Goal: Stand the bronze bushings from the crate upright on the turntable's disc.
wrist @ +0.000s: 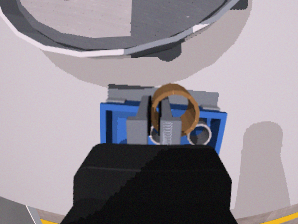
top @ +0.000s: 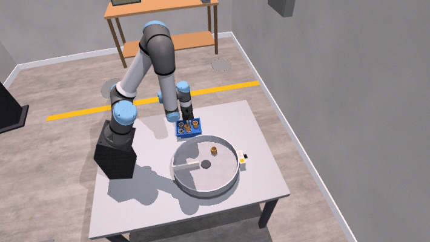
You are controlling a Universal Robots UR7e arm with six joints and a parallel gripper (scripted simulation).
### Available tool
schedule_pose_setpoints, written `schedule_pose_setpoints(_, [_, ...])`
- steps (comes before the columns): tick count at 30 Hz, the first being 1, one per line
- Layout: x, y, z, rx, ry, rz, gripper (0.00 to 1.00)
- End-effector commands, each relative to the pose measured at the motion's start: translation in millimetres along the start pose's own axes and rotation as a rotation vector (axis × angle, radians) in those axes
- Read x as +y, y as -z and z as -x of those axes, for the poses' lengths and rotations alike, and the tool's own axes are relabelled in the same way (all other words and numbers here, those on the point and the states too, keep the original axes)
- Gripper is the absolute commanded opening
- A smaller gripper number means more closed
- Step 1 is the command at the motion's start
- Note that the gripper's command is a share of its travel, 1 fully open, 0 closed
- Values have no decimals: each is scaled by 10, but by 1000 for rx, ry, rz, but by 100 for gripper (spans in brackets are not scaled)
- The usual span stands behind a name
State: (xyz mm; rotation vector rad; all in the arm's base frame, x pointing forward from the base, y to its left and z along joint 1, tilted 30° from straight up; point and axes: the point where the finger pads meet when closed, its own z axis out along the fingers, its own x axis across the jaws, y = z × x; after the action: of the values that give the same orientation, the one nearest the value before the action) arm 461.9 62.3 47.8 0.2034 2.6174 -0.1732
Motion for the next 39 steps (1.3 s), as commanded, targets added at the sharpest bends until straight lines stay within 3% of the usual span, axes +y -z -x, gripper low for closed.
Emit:
schedule_pose_setpoints(1, [-206, 11, -10, -3, 8, 9, 0])
schedule_pose_setpoints(15, [-815, 5, -42, -3, 8, 9, 0])
schedule_pose_setpoints(17, [-815, 5, -42, -3, 8, 9, 0])
schedule_pose_setpoints(39, [-1653, -5, -88, -2, 8, 10, 0])
